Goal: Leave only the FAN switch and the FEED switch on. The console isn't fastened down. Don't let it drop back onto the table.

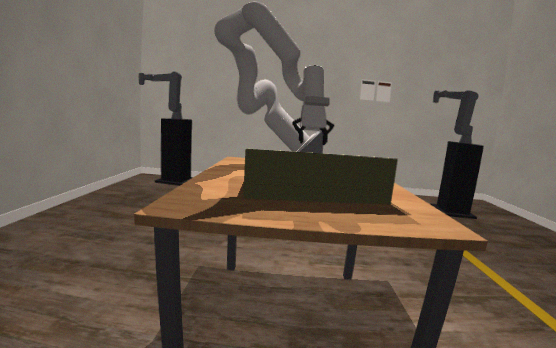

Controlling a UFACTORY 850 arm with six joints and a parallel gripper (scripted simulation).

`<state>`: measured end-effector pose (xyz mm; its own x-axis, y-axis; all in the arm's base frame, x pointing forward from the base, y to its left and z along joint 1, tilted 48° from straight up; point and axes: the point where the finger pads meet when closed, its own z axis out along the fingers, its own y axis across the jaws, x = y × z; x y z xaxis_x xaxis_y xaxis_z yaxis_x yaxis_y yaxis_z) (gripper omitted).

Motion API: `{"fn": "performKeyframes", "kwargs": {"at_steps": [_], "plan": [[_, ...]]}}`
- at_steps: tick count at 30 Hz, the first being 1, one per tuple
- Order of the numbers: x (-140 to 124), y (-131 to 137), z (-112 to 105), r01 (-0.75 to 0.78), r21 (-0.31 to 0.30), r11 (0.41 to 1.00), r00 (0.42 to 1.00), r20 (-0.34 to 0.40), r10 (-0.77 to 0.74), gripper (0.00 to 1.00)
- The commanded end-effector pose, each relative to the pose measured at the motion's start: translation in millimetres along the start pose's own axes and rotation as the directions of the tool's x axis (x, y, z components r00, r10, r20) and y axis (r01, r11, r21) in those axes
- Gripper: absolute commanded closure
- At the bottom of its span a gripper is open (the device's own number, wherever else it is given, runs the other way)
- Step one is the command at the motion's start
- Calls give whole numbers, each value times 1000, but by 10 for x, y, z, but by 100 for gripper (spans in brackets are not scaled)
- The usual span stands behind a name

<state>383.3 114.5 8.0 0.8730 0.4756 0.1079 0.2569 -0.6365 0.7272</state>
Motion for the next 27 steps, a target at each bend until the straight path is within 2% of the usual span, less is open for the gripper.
{"fn": "performKeyframes", "kwargs": {"at_steps": [1,14,27], "plan": [[8,-1,-4,-1,0,1000,1000,-1,1,0],[8,183,-4,-1,0,1000,1000,-1,1,0],[8,623,-4,-1,0,1000,1000,-1,1,0]]}}
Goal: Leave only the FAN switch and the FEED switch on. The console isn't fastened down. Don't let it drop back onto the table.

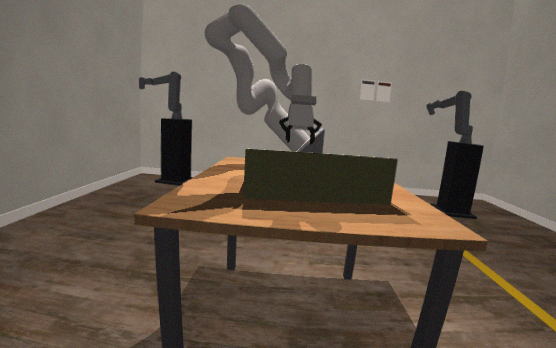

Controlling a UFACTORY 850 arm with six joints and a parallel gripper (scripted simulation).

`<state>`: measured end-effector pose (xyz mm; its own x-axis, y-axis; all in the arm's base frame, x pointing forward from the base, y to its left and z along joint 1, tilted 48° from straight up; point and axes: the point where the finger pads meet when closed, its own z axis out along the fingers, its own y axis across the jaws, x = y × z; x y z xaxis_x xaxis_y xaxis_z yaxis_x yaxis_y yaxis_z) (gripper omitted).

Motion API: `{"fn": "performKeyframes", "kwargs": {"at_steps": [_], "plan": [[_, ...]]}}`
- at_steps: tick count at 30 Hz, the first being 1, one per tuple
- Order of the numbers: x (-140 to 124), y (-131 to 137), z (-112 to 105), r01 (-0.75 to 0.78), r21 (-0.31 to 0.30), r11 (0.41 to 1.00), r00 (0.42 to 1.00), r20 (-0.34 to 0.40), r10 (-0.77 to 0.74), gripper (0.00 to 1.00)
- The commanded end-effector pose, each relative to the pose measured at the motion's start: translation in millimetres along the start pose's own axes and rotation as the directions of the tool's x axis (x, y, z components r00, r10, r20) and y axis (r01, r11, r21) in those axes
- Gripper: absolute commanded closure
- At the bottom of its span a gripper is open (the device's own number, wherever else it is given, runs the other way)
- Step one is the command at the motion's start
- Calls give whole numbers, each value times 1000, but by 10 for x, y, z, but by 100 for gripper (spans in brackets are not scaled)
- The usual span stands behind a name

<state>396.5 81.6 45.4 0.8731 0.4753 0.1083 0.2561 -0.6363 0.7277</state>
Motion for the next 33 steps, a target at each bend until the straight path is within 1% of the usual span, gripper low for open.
{"fn": "performKeyframes", "kwargs": {"at_steps": [1,10,33], "plan": [[9,130,-5,0,1,1000,1000,-1,0,0],[9,202,-5,0,1,1000,1000,-1,0,0],[9,203,-5,0,1,1000,1000,-1,0,0]]}}
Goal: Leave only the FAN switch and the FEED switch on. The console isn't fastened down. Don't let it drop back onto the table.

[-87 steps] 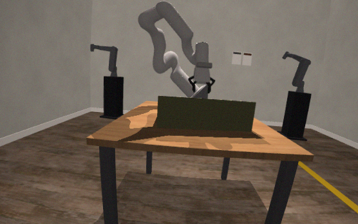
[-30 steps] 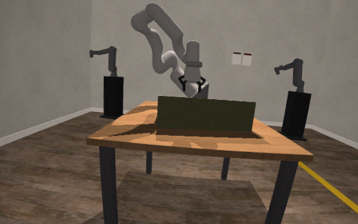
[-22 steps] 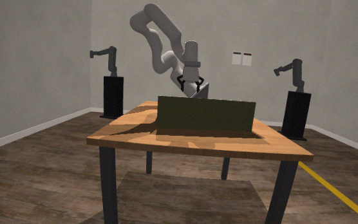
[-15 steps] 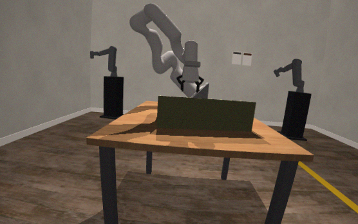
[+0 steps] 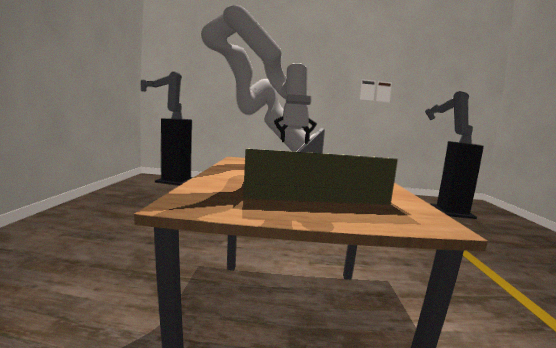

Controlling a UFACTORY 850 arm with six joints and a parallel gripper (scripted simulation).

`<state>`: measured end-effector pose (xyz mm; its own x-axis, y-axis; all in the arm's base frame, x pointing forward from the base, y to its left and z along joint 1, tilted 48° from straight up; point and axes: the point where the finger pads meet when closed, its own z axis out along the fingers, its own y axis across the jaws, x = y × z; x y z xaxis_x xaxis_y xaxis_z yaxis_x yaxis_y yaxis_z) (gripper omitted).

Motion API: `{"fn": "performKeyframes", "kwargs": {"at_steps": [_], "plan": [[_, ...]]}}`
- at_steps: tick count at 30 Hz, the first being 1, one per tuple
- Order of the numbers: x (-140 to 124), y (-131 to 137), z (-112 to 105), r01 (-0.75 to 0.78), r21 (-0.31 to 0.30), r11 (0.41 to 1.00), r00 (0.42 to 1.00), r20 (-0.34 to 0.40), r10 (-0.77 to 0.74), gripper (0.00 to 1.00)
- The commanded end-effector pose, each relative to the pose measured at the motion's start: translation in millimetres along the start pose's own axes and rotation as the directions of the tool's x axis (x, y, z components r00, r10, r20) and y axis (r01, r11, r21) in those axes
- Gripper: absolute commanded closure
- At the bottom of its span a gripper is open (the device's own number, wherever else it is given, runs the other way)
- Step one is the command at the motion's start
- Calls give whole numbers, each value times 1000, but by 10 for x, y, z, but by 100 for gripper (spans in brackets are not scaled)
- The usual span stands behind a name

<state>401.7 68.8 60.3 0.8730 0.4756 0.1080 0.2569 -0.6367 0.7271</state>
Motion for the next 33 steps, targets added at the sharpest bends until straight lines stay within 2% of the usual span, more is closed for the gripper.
{"fn": "performKeyframes", "kwargs": {"at_steps": [1,26,33], "plan": [[8,-1,-3,-1,0,1000,1000,-1,1,0],[8,0,-3,-1,0,1000,1000,-1,1,0],[8,74,-3,-1,0,1000,1000,-1,1,0]]}}
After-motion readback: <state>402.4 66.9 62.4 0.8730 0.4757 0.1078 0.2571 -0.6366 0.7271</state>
